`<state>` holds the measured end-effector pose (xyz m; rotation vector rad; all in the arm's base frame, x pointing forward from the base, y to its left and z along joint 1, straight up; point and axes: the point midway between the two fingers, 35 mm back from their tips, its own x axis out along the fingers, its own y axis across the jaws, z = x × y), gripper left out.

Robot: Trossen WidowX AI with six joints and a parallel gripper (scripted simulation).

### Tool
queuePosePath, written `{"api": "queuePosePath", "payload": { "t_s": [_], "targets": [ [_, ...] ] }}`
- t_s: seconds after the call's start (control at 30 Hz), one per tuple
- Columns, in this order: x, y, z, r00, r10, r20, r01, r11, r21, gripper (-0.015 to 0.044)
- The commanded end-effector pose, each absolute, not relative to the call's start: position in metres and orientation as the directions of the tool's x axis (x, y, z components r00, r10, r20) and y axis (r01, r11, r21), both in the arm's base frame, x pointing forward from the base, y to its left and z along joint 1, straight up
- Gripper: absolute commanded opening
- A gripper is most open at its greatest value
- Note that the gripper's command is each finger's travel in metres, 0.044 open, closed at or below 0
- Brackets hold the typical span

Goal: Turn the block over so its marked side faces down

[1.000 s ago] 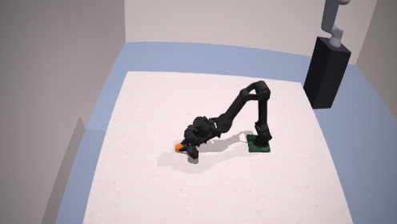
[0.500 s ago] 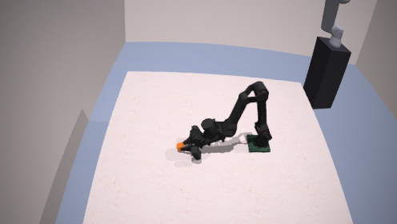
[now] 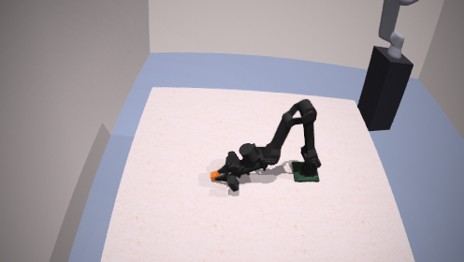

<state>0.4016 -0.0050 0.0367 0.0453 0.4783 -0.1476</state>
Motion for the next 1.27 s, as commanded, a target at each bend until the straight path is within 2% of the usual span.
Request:
{"api": "queuePosePath", "payload": {
  "t_s": [0.0,0.4,1.23],
  "targets": [
    [0.4016,-0.0059,0.0367,0.878,-0.137,-0.459,0.156,0.988,0.004,0.0131],
    [0.4016,-0.0059,0.0367,0.878,-0.137,-0.459,0.156,0.988,0.004,0.044],
    [0.4016,-0.0059,0.0367,0.878,-0.137,-0.459,0.156,0.988,0.004,0.044]
  ]
}}
